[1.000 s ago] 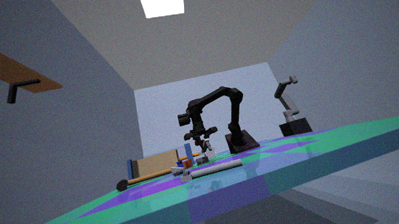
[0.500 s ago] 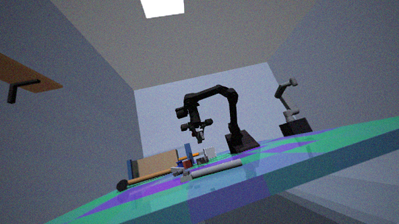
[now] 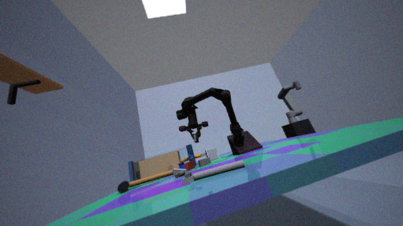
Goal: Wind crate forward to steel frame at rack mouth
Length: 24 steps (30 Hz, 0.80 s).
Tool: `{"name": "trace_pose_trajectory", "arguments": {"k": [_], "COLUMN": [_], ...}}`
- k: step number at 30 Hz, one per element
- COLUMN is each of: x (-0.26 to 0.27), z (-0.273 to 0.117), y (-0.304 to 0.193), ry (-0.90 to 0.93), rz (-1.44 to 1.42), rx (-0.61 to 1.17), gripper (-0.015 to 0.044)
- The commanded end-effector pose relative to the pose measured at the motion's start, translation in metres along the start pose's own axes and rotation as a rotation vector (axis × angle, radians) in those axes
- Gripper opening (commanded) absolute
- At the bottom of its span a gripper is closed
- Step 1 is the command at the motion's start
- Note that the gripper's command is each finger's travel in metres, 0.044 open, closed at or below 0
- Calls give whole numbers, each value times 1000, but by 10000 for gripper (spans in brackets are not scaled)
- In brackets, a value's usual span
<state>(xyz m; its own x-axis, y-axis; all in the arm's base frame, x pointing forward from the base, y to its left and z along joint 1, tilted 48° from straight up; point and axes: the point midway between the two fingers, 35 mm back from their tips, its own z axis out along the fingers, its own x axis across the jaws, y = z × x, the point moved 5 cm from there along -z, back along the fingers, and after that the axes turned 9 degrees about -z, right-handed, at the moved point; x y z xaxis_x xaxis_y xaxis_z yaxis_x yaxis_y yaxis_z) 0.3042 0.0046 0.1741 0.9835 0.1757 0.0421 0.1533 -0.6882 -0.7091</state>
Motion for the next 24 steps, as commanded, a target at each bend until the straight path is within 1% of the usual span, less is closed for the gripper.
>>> {"name": "trace_pose_trajectory", "arguments": {"k": [1, 12, 24], "x": [2, -12, -55], "z": [-7, -22, -32], "y": [30, 122, 221], "ry": [15, 29, 5], "rz": [62, 338, 651], "rx": [-36, -113, -206], "gripper": [0, 0, 0]}}
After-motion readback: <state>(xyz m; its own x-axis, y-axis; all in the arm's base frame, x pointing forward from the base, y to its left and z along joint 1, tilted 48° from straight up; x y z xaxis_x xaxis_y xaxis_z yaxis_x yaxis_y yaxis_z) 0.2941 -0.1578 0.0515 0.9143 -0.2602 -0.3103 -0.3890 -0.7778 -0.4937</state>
